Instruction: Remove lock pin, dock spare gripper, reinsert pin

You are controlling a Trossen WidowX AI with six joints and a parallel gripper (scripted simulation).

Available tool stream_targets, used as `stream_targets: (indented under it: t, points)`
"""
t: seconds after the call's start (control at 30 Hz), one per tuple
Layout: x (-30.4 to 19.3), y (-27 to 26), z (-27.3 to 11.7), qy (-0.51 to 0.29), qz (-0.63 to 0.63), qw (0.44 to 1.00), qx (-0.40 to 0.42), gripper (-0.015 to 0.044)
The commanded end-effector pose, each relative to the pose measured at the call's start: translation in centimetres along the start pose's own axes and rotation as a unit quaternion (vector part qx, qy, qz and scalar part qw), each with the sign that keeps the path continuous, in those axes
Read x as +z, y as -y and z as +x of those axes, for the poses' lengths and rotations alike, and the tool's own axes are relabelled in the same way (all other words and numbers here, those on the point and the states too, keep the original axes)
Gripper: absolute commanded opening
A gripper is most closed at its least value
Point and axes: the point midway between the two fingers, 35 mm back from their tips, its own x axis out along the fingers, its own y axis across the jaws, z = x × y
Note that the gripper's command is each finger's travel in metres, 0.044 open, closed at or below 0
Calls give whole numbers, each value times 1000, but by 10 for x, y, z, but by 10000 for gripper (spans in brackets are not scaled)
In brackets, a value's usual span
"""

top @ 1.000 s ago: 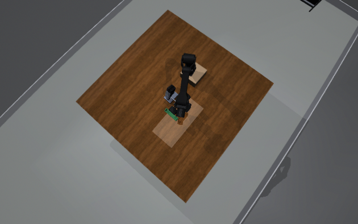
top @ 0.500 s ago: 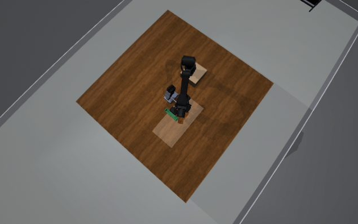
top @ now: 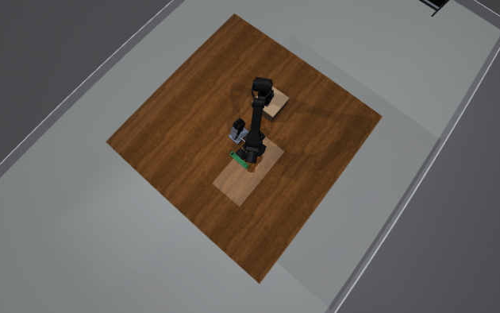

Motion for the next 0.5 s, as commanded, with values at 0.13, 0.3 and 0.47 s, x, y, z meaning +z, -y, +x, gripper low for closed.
stream_targets:
  t: [0.13,0.3,0.47]
  points:
    - [-6,1,-1,1,-2,1000,0,0]
    - [-10,-1,1,1,-3,1000,1,0]
    - [-12,0,1,1,-3,1000,2,0]
